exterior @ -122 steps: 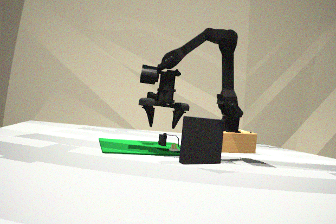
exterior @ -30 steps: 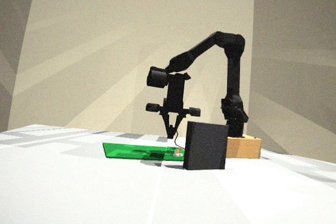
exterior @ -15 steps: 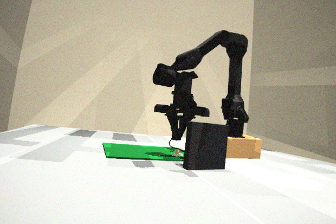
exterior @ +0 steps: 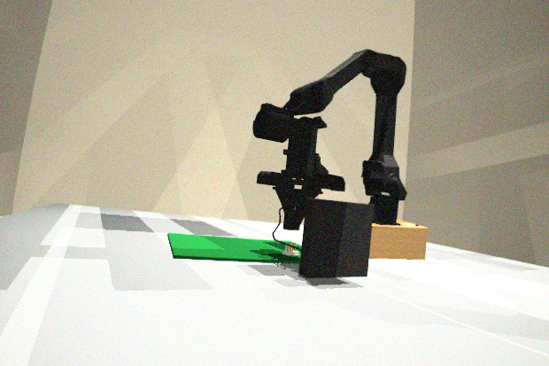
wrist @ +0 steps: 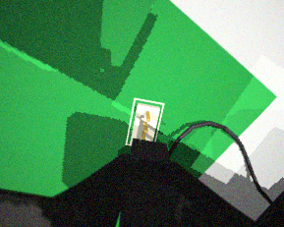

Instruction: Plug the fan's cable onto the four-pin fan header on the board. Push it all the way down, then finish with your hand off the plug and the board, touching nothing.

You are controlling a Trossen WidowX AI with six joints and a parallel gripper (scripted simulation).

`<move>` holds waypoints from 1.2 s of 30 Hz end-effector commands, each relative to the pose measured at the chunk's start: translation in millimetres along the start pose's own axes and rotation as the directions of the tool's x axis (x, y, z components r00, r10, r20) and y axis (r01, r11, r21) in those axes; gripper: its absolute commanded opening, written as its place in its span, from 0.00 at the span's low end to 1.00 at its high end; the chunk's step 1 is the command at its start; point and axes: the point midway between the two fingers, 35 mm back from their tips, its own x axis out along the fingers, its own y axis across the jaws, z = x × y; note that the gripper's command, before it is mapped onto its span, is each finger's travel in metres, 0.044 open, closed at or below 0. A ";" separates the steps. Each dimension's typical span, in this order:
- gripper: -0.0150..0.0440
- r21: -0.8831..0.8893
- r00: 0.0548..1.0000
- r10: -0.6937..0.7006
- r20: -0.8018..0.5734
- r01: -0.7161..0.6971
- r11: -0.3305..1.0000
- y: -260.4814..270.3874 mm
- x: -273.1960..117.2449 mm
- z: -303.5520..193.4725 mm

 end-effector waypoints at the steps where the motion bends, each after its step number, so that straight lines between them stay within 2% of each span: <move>1: 0.25 0.015 1.000 0.004 0.003 -0.004 1.000 0.3 -0.7 5.3; 21: 0.25 0.013 1.000 0.004 0.003 -0.004 1.000 0.2 -0.7 9.9; 26: 0.25 0.013 1.000 0.004 0.004 -0.004 1.000 0.2 21.4 10.1; 36: 0.25 0.013 1.000 0.004 0.004 -0.004 1.000 0.2 21.4 10.1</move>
